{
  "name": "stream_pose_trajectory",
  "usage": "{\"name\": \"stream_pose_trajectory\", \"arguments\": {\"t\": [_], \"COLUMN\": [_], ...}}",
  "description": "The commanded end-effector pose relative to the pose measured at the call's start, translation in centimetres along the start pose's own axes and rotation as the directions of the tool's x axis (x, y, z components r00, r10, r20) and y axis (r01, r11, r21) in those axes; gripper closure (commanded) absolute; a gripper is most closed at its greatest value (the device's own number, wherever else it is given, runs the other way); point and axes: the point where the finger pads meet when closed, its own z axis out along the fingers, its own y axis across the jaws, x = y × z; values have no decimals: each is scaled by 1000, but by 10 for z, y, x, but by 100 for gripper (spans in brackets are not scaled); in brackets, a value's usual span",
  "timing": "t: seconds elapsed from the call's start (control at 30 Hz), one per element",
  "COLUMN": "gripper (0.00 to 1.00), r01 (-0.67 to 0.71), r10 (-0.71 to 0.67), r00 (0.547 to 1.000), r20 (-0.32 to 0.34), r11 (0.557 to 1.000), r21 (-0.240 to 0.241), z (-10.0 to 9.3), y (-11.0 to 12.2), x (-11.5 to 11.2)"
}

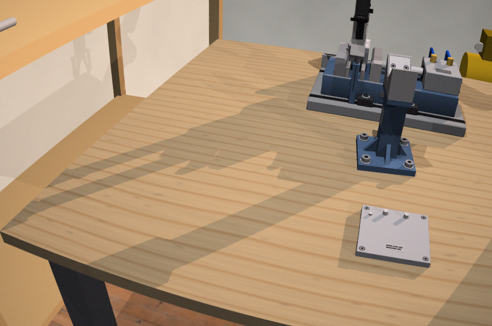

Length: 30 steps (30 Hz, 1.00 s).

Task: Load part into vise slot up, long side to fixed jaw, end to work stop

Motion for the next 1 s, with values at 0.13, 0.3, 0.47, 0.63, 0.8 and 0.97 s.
{"name": "stream_pose_trajectory", "arguments": {"t": [0.13, 0.3, 0.47, 0.63, 0.8, 0.97], "gripper": [53, 53, 53, 53, 53, 53], "r01": [5, 5, 5, 5, 5, 5], "r10": [-5, -5, -5, -5, -5, -5], "r00": [1000, 1000, 1000, 1000, 1000, 1000], "r20": [-2, -2, -2, -2, -2, -2], "r11": [1000, 1000, 1000, 1000, 1000, 1000], "r21": [1, 1, 1, 1, 1, 1], "z": [-8, -19, -34, -49, -57, -68], "y": [-1, -1, -1, -1, -1, -1], "x": [0, 0, 0, 0, 0, 0]}}
